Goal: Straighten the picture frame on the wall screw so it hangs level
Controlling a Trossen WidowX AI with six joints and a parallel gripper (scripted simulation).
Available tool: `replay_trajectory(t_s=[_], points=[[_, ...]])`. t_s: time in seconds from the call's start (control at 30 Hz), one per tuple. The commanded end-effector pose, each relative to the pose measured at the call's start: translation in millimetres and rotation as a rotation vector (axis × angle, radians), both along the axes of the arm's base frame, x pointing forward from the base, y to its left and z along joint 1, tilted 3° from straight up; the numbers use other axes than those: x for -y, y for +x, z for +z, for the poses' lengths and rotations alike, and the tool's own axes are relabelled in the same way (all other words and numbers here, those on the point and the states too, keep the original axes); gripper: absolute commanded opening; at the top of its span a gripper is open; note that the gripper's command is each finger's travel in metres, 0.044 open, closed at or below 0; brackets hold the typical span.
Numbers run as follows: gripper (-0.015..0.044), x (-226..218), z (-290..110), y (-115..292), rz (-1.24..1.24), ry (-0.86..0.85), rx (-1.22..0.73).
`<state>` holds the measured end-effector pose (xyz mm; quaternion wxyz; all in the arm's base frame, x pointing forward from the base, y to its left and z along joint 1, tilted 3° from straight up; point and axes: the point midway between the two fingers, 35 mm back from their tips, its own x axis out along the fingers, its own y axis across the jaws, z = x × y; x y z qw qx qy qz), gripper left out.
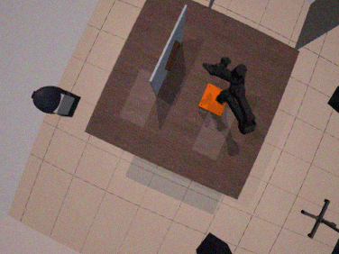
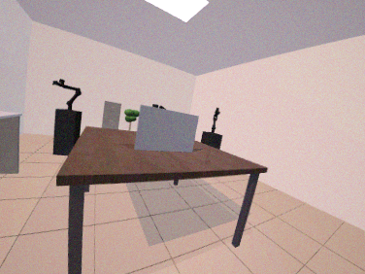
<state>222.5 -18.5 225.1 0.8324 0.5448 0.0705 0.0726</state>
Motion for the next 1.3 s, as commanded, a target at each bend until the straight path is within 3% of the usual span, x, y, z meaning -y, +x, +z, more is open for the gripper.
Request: replay_trajectory(t_s=[0.0, 0.33, 0.7, 1.27], points=[[0.0260, -1, 0, 0, 0.006, -0.001, 0.001], [0.0260, 0, -1, 1, 0.000, 0.000, 0.000], [0.0260, -27, -41, 62, 0.006, 0.002, 0.007], [0.0260, -25, -42, 67, 0.006, 0.002, 0.007]])
